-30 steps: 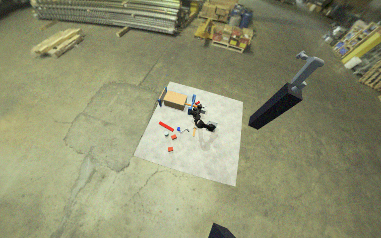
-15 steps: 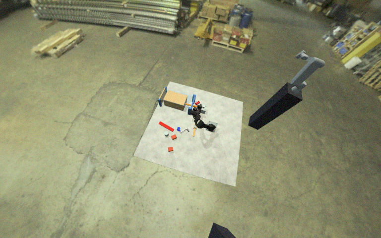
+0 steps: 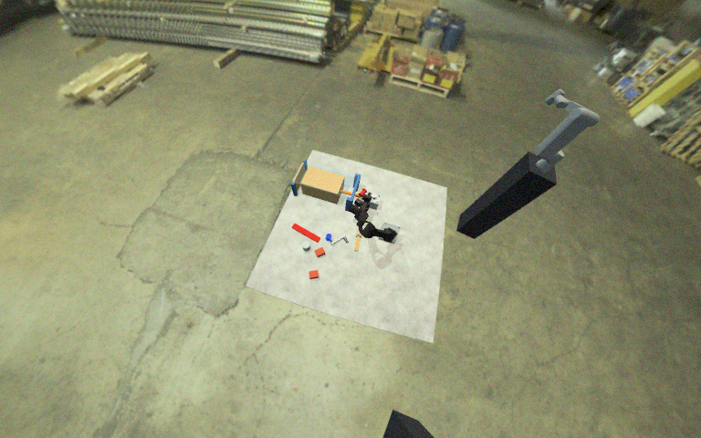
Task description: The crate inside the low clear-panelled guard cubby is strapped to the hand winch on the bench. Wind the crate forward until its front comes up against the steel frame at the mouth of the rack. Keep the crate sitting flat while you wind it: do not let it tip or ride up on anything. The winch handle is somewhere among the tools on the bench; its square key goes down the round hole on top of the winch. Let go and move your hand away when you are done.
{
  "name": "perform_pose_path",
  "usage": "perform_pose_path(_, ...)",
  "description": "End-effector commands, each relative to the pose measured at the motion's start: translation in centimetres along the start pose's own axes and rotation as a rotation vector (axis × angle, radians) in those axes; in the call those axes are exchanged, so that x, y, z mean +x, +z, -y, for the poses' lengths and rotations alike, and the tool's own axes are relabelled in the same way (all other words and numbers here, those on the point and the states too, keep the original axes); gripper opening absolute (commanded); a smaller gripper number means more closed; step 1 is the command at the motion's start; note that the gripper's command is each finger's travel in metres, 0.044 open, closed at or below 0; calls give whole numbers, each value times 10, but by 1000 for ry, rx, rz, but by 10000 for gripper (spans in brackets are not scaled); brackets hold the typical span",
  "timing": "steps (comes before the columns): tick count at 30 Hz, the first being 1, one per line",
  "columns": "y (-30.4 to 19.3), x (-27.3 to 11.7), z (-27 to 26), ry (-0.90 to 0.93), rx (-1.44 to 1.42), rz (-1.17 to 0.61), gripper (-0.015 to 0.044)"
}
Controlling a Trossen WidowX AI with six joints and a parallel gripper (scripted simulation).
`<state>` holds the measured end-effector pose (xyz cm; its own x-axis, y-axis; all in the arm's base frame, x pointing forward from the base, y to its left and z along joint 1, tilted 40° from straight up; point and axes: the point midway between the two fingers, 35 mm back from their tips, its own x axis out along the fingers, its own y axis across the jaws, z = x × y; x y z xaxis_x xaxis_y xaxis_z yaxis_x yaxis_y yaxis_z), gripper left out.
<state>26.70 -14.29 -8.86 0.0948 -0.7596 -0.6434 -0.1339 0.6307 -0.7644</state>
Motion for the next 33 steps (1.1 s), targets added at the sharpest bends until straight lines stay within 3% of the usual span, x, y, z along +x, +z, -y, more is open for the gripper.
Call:
perform_pose_path(1,8,-28,3,-7,16,15,240)
perform_pose_path(8,0,-100,7,-21,14,14,240)
perform_pose_path(23,0,-100,9,-20,13,14,240)
perform_pose_path(33,-4,-98,106,-20,4,9,240)
